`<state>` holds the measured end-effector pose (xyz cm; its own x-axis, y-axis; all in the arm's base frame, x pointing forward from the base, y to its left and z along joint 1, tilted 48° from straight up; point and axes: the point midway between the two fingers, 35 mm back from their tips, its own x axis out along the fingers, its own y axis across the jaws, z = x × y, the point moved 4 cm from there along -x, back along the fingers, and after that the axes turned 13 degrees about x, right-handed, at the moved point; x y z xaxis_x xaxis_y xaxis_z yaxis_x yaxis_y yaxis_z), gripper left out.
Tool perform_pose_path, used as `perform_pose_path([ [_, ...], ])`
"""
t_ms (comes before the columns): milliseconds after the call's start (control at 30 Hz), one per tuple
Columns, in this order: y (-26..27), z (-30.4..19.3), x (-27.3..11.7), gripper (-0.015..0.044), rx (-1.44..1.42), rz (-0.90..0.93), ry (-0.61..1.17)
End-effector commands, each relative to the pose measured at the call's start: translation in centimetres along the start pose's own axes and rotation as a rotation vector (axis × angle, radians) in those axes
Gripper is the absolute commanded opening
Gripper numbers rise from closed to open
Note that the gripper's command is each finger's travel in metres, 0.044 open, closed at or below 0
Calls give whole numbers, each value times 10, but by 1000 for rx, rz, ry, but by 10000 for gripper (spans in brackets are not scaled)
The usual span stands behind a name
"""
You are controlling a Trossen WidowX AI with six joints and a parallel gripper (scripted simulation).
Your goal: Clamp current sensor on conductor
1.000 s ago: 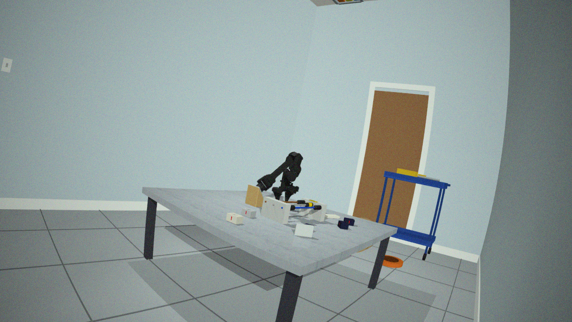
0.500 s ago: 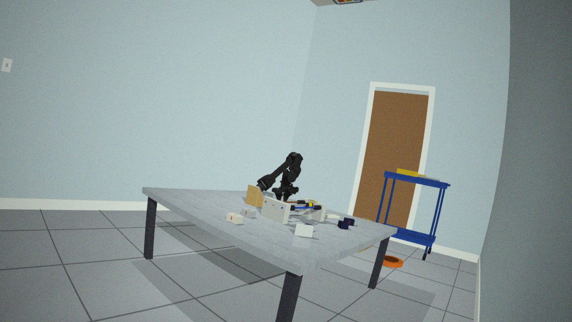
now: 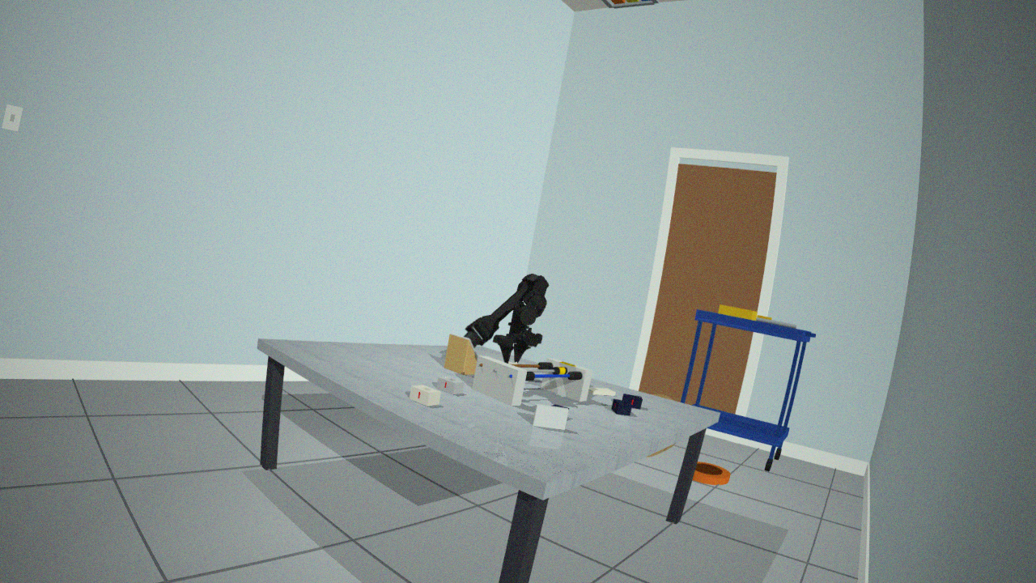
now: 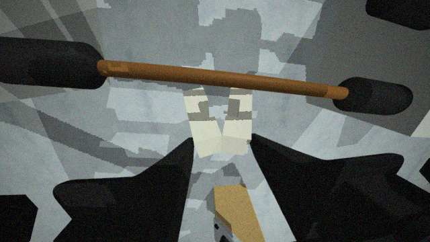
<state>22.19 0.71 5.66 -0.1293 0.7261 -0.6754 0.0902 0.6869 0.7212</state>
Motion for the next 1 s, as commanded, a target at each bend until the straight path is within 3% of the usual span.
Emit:
perform_pose_path([
  [0,-1,4,-18,0,-6,-7,-8],
  [500,-1,-3,-95,0,-2,1,-3],
  [967,-1,12,-93,0,305,1,-54],
])
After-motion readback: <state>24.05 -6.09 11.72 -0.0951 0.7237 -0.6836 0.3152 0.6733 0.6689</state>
